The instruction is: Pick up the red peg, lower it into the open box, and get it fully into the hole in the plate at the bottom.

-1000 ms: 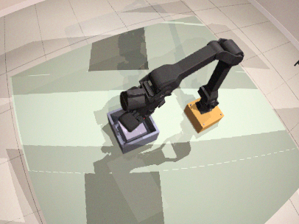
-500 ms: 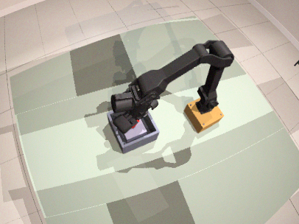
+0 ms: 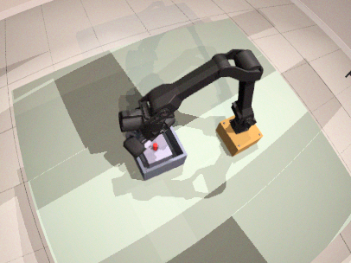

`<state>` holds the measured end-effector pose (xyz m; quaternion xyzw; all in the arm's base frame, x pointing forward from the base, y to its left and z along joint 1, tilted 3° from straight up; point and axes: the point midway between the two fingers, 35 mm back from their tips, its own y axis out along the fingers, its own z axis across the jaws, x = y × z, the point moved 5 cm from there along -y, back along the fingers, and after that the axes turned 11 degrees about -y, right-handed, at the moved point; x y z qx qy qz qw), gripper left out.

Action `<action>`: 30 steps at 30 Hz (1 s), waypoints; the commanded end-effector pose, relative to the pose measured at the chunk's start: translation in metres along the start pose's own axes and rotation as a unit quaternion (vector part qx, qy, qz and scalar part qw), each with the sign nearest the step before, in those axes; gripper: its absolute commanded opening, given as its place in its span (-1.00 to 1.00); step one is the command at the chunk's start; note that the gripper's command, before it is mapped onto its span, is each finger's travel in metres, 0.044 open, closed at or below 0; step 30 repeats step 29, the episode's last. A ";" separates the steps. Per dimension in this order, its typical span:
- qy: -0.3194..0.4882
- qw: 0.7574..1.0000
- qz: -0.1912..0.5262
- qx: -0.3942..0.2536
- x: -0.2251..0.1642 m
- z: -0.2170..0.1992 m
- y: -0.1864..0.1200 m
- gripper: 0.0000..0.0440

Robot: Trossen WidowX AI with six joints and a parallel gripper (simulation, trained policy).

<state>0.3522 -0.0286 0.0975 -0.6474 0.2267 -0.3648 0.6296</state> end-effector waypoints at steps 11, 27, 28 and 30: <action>0.007 0.999 -0.041 0.020 0.044 0.008 -0.002 1.00; 0.016 0.997 -0.066 0.029 0.062 0.009 -0.006 1.00; 0.016 0.997 -0.066 0.029 0.062 0.009 -0.006 1.00; 0.016 0.997 -0.066 0.029 0.062 0.009 -0.006 1.00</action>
